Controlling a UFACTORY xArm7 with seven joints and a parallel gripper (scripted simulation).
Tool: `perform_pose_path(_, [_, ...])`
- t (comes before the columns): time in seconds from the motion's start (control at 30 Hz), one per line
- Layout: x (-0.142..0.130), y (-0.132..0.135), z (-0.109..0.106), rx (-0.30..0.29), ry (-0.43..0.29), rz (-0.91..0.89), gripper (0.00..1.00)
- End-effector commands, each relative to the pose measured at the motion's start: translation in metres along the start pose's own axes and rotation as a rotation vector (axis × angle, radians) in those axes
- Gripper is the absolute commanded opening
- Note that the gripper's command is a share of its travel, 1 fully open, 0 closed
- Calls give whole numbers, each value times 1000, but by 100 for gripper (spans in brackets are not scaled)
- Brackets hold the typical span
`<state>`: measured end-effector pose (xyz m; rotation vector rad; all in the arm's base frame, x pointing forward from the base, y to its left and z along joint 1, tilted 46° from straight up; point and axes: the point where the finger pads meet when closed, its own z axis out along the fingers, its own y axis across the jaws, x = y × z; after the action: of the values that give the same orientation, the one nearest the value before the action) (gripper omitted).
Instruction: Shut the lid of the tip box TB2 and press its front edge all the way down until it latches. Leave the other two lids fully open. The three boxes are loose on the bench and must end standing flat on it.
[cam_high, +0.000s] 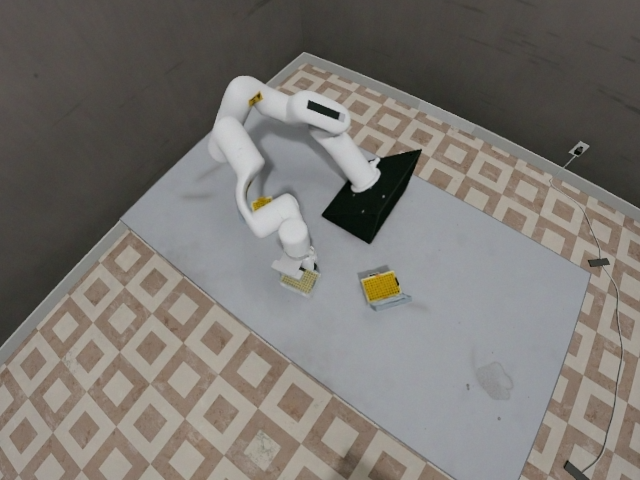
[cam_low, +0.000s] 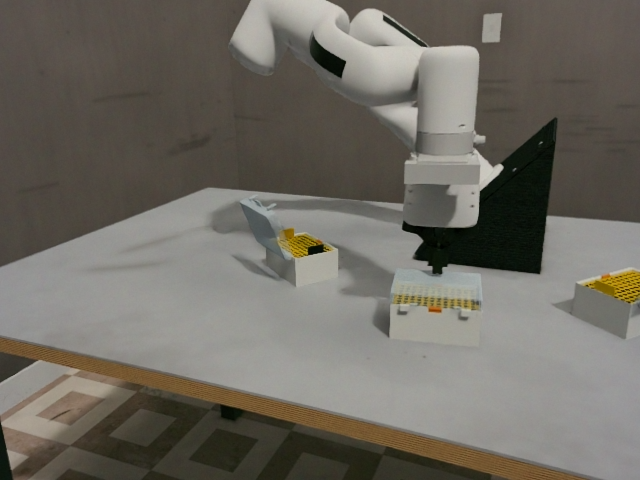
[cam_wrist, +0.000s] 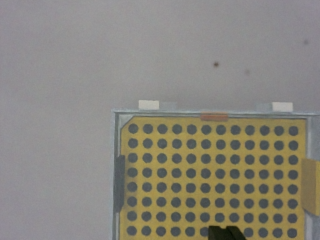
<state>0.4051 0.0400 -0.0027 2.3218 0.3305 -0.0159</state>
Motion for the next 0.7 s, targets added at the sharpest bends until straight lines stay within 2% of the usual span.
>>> perform_pose_path(0.0, [1, -1, -1, 1, 4, 0, 0])
perform_pose_path(0.67, [1, -1, 5, 1, 4, 0, 0])
